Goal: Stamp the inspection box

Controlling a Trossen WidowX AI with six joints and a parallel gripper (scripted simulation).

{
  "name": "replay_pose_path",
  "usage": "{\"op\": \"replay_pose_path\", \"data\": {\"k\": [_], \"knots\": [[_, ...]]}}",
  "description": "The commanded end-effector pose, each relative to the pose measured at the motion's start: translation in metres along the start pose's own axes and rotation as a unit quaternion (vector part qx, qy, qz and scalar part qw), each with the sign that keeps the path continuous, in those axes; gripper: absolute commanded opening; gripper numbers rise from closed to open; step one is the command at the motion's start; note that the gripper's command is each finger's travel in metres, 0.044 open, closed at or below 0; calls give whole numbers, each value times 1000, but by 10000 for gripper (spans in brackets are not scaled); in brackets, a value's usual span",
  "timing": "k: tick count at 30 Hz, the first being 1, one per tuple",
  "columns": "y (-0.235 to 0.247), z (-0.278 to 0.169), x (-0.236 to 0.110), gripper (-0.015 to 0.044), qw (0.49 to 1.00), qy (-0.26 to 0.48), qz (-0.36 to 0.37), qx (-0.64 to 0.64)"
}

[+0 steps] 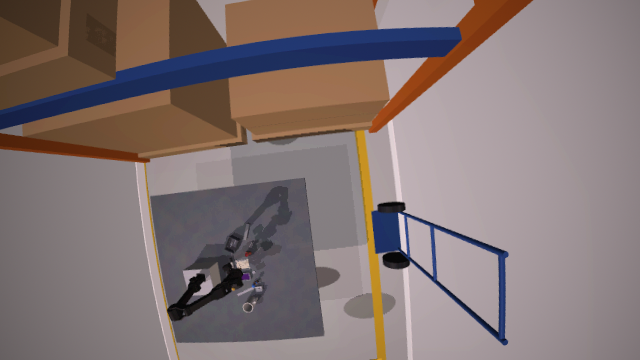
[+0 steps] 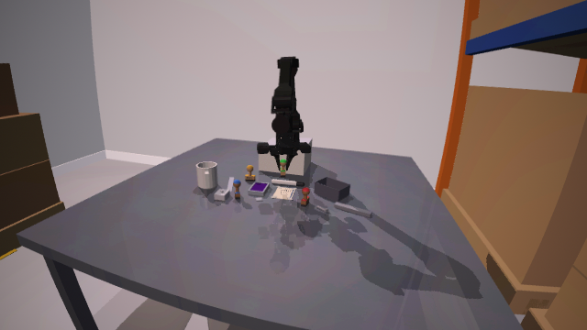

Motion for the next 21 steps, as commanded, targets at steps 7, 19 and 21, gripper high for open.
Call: {"op": "replay_pose_path", "data": {"k": [7,19,21], "knots": [[6,-1,4,0,1000,0,-2,-19],[6,0,12,0,1000,0,-2,-19],[6,0,13,0,1000,0,-2,-19]]}}
Point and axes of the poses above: the point midway between the two fingers, 35 mm back from their tips, its own x axis out along the fingers, its own y axis across the jaws, z = x × y, the point moved 5 cm from there along -x, back along the fingers, and after that the axes turned 15 degrees about x, right-handed, at the moved point
